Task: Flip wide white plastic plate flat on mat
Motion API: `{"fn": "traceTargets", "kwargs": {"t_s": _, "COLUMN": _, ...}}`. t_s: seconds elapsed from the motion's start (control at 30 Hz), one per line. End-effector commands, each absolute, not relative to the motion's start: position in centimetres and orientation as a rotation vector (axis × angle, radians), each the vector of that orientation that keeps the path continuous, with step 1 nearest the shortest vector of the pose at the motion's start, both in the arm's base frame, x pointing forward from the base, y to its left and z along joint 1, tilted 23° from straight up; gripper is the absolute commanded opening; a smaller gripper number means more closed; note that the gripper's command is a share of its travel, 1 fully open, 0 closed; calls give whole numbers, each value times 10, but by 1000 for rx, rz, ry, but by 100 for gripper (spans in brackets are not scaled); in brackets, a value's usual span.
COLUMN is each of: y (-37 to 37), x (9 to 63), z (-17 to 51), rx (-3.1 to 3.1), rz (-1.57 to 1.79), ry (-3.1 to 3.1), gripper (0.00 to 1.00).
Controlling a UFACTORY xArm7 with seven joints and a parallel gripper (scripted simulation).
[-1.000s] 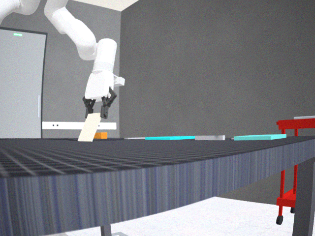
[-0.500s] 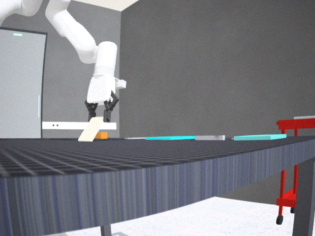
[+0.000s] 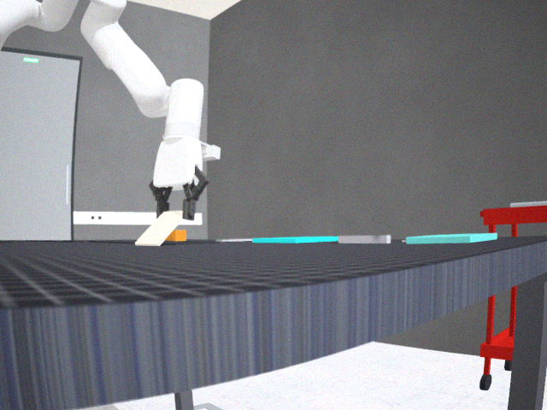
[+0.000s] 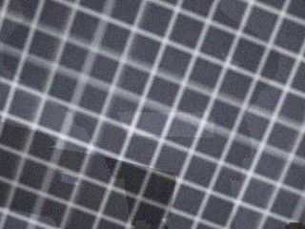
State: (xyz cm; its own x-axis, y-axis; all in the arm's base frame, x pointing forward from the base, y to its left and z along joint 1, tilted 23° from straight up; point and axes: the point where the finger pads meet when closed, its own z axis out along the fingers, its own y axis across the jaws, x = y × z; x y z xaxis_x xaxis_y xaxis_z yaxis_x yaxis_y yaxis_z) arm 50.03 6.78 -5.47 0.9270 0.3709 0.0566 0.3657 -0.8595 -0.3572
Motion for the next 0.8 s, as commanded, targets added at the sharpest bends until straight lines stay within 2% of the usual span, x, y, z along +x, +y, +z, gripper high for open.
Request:
{"fn": "traceTargets", "kwargs": {"t_s": 0.0, "y": 67, "x": 504, "z": -55, "rx": -2720, "rz": -11, "ry": -531, "gripper": 76}}
{"fn": "traceTargets", "kwargs": {"t_s": 0.77, "y": 84, "x": 516, "z": -82, "rx": -2710, "rz": -93, "ry": -513, "gripper": 76}}
